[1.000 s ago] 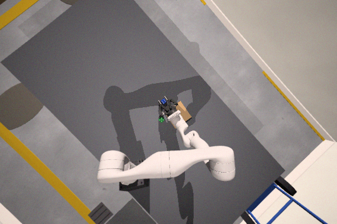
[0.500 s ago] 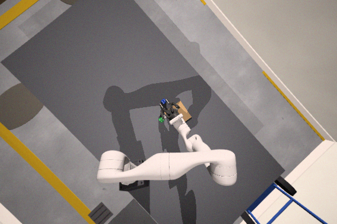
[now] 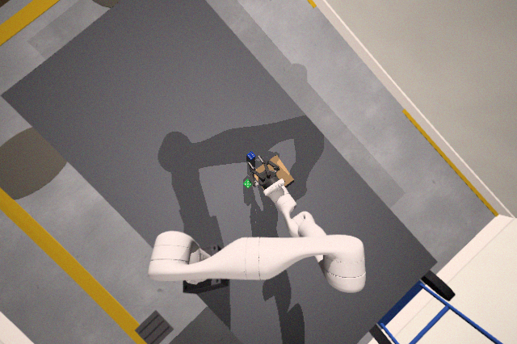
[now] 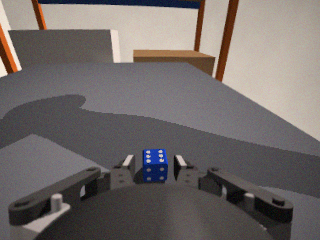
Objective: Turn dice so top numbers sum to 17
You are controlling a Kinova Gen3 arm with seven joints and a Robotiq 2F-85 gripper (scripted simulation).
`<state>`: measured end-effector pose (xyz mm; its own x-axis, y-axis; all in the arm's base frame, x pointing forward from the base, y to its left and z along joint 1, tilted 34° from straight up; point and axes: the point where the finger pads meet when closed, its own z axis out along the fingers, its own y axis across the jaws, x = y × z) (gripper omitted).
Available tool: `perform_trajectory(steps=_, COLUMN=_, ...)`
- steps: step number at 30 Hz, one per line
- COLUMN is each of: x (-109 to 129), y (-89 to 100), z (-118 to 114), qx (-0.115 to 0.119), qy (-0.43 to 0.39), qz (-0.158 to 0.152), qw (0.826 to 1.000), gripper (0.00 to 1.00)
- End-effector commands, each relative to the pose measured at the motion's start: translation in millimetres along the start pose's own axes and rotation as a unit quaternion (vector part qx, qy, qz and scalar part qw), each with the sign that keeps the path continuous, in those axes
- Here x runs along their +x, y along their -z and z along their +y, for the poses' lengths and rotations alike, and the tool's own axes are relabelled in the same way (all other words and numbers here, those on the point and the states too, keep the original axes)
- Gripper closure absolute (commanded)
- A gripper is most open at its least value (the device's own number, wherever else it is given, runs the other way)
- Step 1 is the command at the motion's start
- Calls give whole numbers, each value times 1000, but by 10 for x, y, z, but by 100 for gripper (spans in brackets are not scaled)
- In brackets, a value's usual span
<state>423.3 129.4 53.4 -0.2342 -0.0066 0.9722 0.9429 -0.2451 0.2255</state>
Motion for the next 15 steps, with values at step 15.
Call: perform_trajectory(steps=15, x=450, y=244, z=8, qx=-1, qy=1, qz=0, qw=1000, gripper=54)
